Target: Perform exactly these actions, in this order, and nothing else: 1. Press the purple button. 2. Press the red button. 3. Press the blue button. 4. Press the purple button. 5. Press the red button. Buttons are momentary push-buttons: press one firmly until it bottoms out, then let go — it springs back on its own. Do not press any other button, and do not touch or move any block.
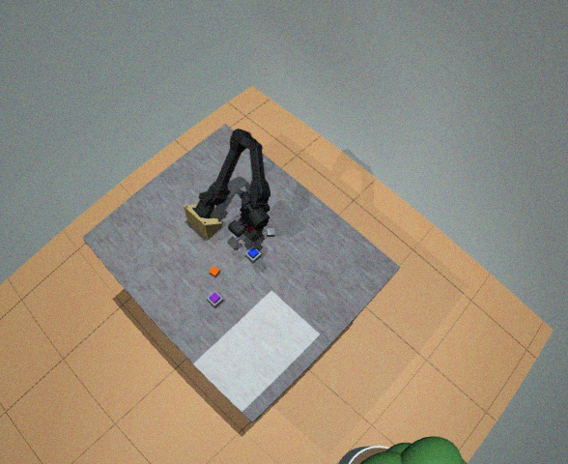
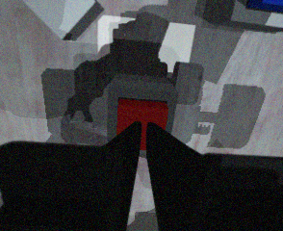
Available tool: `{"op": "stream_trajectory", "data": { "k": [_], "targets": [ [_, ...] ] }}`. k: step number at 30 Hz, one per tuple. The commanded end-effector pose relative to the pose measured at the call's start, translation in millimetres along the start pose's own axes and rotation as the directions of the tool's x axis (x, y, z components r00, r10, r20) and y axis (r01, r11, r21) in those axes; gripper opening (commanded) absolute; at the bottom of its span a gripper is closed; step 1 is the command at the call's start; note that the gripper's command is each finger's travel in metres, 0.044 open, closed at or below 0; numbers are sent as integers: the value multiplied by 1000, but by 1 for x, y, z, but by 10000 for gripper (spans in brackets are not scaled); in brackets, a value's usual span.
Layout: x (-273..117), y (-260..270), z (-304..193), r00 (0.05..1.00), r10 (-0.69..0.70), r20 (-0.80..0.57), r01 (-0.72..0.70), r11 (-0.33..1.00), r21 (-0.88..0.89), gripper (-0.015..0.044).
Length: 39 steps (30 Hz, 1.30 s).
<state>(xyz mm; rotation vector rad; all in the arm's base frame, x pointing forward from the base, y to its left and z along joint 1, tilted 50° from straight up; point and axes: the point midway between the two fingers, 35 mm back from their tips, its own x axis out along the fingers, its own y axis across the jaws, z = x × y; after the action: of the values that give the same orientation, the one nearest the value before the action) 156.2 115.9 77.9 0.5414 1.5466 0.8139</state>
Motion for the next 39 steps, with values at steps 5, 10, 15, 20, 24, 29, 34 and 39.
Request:
{"op": "stream_trajectory", "data": {
  "k": [5,10,15,20,24,29,34,39],
  "targets": [
    [7,1,-1,1000,6,0,-6,1000,2,20],
    [7,1,-1,1000,6,0,-6,1000,2,20],
    [7,1,-1,1000,6,0,-6,1000,2,20],
    [7,1,-1,1000,6,0,-6,1000,2,20],
    [0,0,0,1000,0,1,0,1000,-1,20],
    [-25,1,-1,1000,5,-1,-5,1000,3,20],
    [-68,-1,0,1000,-2,0,2,1000,5,20],
    [-87,0,-1,1000,3,-2,-3,1000,4,20]
  ]
}}
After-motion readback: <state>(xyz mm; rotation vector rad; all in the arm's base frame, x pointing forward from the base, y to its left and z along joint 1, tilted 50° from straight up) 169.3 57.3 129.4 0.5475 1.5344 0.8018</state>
